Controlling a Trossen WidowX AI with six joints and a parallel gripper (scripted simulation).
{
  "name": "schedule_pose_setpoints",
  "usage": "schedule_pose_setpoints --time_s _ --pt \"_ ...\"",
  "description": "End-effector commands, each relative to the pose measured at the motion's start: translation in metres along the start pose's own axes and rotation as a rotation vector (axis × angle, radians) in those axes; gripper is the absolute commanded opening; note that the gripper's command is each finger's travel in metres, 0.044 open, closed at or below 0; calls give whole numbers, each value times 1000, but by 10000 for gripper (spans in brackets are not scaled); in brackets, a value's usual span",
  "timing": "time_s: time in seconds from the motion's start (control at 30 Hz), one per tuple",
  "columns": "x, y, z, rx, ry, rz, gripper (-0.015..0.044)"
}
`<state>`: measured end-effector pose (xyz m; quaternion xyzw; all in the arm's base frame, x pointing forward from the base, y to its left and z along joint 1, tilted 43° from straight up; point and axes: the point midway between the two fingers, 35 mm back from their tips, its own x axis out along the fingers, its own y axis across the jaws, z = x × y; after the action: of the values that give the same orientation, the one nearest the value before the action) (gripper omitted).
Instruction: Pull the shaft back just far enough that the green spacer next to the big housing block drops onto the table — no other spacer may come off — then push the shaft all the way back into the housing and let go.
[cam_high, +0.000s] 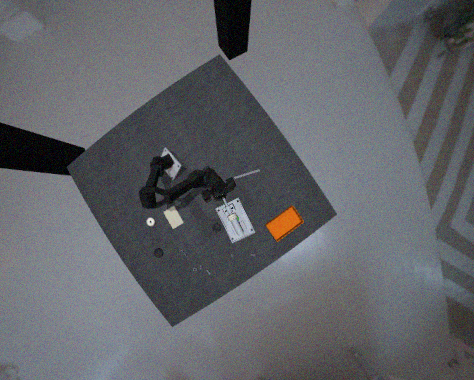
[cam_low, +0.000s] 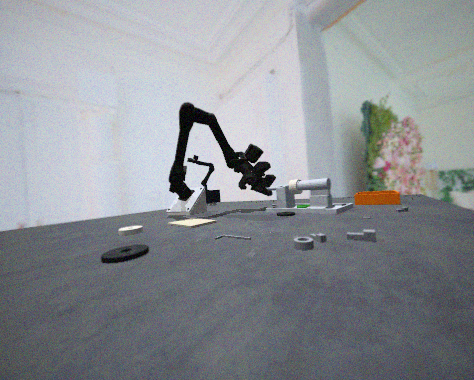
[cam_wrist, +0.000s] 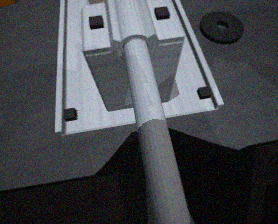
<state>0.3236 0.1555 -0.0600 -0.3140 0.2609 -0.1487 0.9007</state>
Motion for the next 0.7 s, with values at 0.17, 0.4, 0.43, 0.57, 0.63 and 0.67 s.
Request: schedule_pose_setpoints --time_s 0.17,0.4,0.43,0.57,0.63,0.67 --pt "2 -1 2 4 -1 -5 0" --pt "2 -1 3 4 -1 -5 0" --pt "2 -1 3 4 -1 -5 0" --pt "3 -1 3 4 -1 -5 0" --pt "3 -1 3 4 -1 -5 0" --pt "3 -1 3 4 -1 -5 0"
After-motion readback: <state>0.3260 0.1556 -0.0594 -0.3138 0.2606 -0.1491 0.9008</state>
